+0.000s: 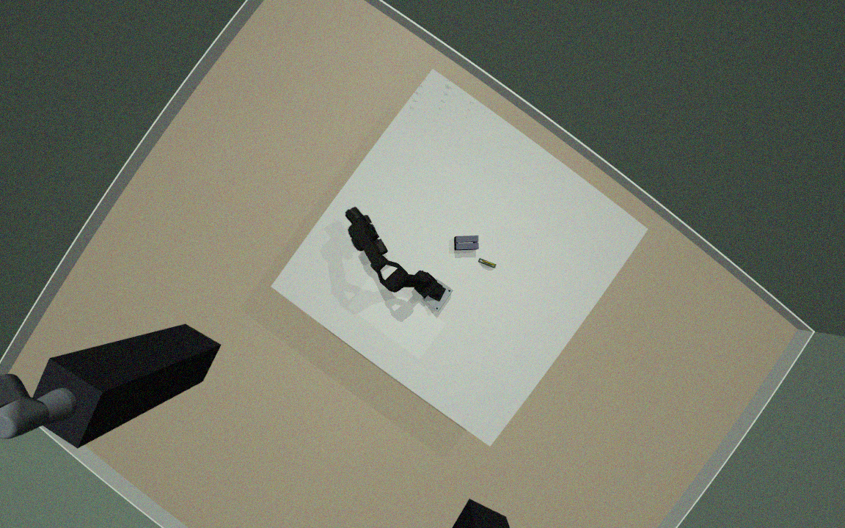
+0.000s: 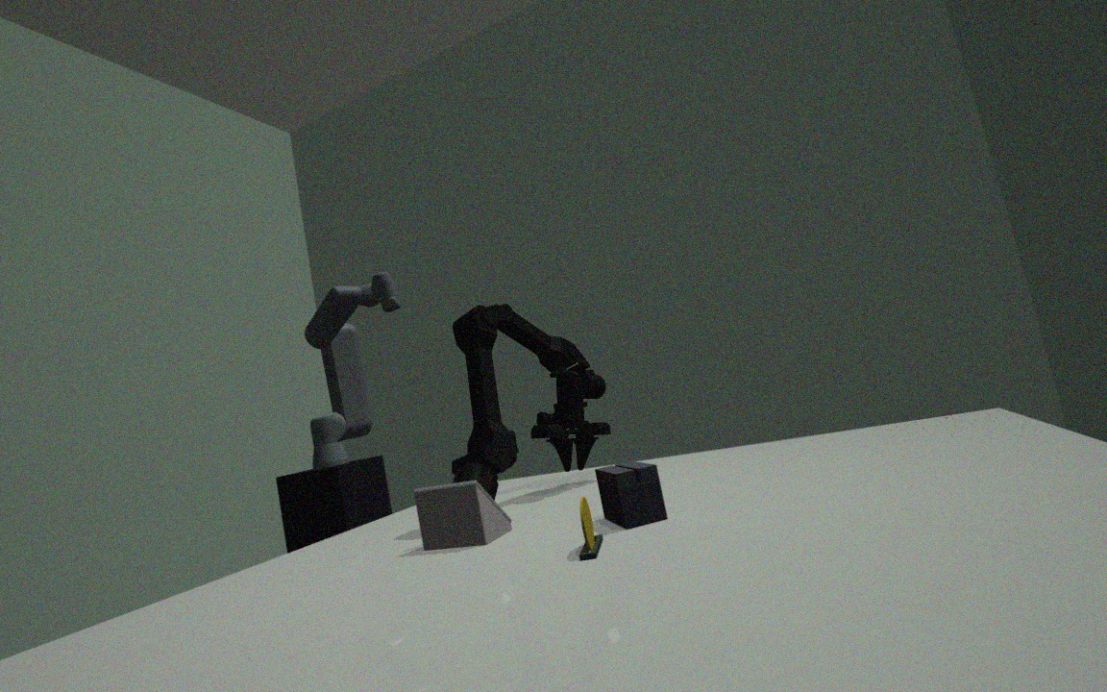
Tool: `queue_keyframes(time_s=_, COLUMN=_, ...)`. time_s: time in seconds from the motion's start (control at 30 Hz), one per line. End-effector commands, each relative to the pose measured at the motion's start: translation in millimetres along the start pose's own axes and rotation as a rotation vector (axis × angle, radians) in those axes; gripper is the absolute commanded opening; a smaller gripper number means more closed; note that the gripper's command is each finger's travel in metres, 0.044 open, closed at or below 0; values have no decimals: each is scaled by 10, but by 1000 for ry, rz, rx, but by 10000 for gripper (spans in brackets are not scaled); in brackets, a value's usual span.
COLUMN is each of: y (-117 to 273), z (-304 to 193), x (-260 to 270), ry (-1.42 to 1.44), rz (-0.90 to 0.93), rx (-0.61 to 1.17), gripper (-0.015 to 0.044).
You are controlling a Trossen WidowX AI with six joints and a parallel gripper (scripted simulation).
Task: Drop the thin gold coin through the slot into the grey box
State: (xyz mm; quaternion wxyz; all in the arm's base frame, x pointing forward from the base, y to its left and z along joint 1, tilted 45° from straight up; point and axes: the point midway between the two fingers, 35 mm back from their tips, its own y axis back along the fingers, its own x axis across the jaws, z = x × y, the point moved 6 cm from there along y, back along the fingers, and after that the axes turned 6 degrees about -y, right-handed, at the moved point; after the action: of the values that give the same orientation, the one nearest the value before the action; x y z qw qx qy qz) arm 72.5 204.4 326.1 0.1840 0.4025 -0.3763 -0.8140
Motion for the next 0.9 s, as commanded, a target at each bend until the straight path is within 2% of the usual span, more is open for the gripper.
queue_keyframes(time_s=0.0, y=-121, z=-423, x=-196, ry=-312, rz=18, rx=95, gripper=161)
queue_keyframes(time_s=0.23, y=-215, z=-1423, x=-340, ry=-943, rz=23, rx=248, gripper=161)
queue_keyframes(time_s=0.43, y=-130, z=-2353, x=-148, ry=-1527, rz=1, rx=337, gripper=161)
queue_keyframes(time_s=0.63, y=79, z=-3193, x=342, ry=-2124, rz=-41, rx=369, gripper=161)
queue_keyframes(time_s=0.87, y=388, z=-3910, x=1239, ry=-2827, rz=-92, rx=307, gripper=161)
